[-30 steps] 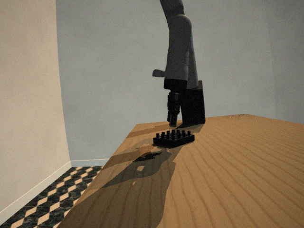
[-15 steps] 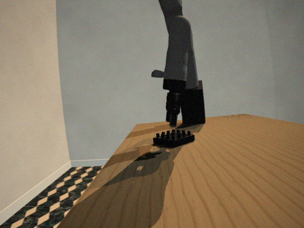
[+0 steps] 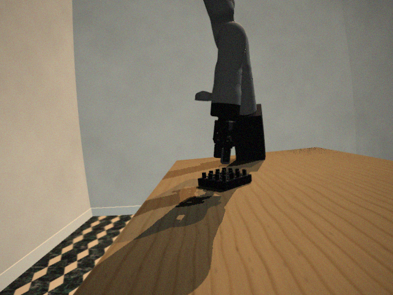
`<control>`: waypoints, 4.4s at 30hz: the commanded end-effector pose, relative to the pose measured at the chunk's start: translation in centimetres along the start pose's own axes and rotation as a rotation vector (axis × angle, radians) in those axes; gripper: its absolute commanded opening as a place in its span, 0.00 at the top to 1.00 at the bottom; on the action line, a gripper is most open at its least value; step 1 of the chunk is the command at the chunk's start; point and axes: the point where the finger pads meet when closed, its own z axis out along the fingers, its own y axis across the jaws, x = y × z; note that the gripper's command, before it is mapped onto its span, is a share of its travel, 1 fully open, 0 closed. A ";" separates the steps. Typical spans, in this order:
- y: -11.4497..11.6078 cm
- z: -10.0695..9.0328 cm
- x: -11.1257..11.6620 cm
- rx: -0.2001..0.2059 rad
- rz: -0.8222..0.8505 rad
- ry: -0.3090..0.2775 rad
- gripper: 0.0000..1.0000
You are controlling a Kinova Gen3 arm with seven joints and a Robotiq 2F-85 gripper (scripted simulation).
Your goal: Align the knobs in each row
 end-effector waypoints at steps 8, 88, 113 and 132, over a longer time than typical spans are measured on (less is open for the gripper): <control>0.5 0.0 -0.3 0.005 -0.031 -0.013 0.00; 2.9 -0.2 -1.8 0.048 -0.299 -0.070 0.00; 3.5 -0.4 -2.3 0.059 -0.358 -0.085 0.00; 3.8 -0.5 -2.6 0.066 -0.391 -0.095 0.00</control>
